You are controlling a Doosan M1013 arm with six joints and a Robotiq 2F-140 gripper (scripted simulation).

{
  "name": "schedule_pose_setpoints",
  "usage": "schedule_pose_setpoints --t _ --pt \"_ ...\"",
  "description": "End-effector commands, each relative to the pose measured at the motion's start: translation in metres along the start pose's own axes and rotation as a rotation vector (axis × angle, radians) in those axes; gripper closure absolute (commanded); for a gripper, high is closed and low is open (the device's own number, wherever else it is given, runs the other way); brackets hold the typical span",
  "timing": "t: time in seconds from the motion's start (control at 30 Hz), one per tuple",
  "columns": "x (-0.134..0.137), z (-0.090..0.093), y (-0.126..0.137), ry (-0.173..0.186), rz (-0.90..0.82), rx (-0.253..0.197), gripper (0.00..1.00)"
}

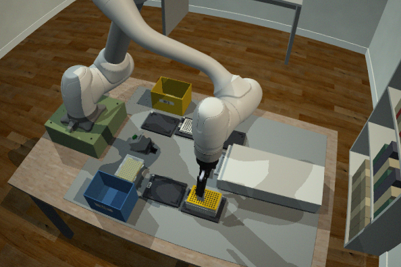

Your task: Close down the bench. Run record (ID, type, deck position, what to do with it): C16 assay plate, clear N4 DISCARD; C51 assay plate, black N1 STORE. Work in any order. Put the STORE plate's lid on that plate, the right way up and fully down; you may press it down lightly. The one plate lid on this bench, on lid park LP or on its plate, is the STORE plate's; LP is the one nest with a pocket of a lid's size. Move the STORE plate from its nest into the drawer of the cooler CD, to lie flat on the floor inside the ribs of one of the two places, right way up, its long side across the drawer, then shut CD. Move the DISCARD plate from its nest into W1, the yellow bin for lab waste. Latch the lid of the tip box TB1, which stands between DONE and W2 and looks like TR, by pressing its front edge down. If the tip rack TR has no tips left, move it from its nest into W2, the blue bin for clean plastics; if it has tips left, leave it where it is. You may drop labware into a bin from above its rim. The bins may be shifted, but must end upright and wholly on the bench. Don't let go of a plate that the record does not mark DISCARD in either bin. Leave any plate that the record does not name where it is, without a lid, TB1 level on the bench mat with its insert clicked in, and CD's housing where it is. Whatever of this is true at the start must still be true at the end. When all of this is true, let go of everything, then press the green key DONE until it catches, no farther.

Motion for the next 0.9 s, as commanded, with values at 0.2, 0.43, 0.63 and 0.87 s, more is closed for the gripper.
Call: schedule_pose_setpoints --t 0.2,0.43,0.63,0.87 --pt "0.000 0.012 0.000 0.000 0.000 0.000 0.34" --pt "0.000 0.018 0.000 0.000 0.000 0.000 0.34" --pt "0.000 0.026 0.000 0.000 0.000 0.000 0.34" --pt "0.000 0.033 0.000 0.000 0.000 0.000 0.34"
Point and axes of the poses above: the point where the finger pads meet when closed, its own z axis out along the fingers, its own x axis across the jaws, y = z × x, the point moved 2 cm from there along -z, back along the fingers, and after that the axes turned 7 degrees about z, right-handed, at the moved point
